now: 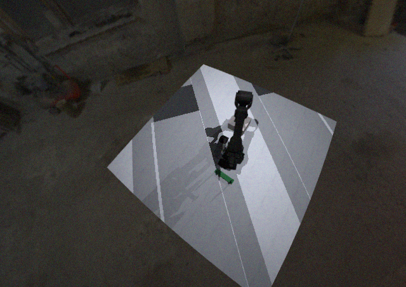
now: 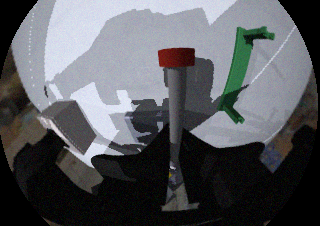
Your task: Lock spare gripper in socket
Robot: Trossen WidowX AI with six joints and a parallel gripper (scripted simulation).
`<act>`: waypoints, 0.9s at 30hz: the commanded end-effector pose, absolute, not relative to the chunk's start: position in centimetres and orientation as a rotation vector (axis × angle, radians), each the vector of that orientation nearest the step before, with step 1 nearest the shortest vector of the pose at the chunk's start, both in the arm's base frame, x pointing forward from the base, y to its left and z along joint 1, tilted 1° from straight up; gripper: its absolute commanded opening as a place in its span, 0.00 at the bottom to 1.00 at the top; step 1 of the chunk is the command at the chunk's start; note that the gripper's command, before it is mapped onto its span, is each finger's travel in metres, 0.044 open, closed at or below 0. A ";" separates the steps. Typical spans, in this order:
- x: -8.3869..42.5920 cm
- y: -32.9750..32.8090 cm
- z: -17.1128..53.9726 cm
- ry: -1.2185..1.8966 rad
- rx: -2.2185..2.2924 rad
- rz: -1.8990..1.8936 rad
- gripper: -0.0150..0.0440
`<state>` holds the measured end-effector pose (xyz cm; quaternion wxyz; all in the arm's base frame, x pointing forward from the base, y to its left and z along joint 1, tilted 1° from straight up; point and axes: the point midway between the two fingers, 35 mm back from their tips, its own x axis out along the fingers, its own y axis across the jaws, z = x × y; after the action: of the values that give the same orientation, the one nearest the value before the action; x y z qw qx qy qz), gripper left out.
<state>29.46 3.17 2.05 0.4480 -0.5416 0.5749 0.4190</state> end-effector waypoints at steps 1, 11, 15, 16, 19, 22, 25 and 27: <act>29.5 2.9 2.1 1.421 -1.343 1.037 0.25; 29.5 2.3 2.1 1.423 -1.342 1.040 0.25; 29.4 2.4 2.0 1.425 -1.338 1.040 0.39; 29.4 2.4 2.0 1.425 -1.338 1.040 0.43; 29.4 2.4 2.0 1.425 -1.338 1.040 0.57; 29.4 2.4 2.0 1.425 -1.338 1.040 0.59; 29.4 2.5 2.1 1.425 -1.337 1.040 0.59; 29.4 2.7 2.4 1.425 -1.337 1.040 0.59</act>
<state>29.40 2.50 2.13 0.4465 -0.5404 0.5757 0.4209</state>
